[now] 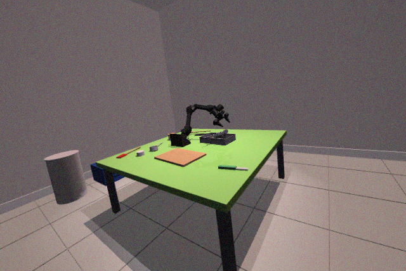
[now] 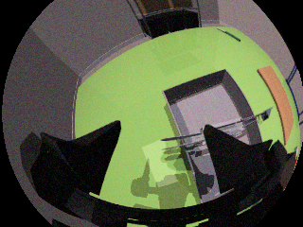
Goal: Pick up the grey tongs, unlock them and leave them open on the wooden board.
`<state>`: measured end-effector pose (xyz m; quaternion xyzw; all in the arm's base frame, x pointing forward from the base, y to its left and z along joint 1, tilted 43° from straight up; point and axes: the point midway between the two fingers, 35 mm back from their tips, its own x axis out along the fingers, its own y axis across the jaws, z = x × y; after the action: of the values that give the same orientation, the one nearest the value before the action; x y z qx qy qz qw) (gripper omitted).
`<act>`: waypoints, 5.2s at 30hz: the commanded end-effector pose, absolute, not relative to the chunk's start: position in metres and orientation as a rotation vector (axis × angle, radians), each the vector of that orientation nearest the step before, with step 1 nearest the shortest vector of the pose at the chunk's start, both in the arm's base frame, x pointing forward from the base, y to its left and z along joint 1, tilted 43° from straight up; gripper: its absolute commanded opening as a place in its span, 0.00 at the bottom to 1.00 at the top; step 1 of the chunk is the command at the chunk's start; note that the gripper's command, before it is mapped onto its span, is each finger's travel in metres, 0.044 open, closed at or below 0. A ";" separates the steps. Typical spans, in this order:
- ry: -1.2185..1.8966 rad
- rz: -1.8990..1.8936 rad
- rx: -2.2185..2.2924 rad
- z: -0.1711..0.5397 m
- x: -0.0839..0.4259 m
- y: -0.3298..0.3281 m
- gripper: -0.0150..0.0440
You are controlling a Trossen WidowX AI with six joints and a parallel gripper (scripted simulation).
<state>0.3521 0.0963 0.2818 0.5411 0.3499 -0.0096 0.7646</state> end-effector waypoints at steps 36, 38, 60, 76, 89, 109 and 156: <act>1.639 -1.028 1.975 0.176 0.342 0.044 1.00; 1.639 -1.028 1.974 0.174 0.343 0.046 1.00; 1.638 -1.028 1.975 0.148 0.346 0.070 1.00; 1.641 -1.025 1.977 0.129 0.345 0.088 1.00; 1.637 -1.026 1.971 0.130 0.346 0.086 0.51; 1.637 -1.026 1.971 0.130 0.346 0.086 0.25; 1.589 -0.684 1.761 0.153 0.357 -0.082 0.00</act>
<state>0.3563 -0.0674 0.1625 0.6849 0.5999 -0.2765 0.3075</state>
